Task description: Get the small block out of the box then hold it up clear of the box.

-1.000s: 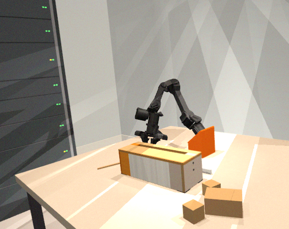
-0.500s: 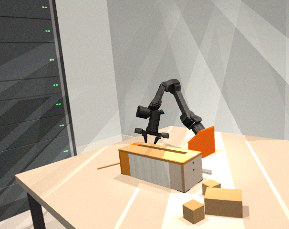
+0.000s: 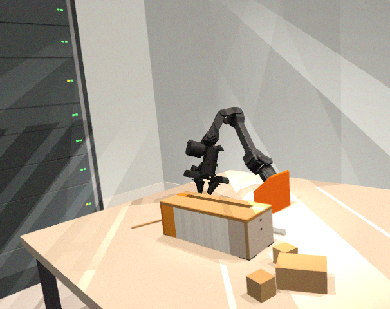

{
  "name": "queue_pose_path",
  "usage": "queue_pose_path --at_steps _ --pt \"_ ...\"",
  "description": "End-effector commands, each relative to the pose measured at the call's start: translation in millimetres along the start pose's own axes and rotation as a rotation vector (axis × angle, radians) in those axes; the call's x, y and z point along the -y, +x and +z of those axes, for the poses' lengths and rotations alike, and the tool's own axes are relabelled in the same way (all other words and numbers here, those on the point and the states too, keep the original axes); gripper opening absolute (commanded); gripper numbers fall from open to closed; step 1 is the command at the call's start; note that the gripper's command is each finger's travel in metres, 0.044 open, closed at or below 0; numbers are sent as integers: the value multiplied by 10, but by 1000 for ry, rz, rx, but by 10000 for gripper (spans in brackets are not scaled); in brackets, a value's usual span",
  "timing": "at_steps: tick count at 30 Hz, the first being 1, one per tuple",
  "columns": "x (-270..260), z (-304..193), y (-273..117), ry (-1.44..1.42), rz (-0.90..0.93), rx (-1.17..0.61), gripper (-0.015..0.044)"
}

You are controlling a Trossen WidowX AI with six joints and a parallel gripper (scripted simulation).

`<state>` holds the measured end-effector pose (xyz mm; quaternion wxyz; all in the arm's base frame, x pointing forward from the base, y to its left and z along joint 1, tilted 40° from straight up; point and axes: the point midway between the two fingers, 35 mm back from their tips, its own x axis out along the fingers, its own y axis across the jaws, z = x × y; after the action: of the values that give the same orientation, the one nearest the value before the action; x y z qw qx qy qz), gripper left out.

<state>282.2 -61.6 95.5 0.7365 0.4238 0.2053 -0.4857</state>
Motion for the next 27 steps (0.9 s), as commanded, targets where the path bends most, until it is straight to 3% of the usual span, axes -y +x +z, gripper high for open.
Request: queue_pose_path --at_steps 1,27 --pt "-4 -1 -59 -187 5 11 0" --pt "54 -60 -261 -1219 -34 50 0"
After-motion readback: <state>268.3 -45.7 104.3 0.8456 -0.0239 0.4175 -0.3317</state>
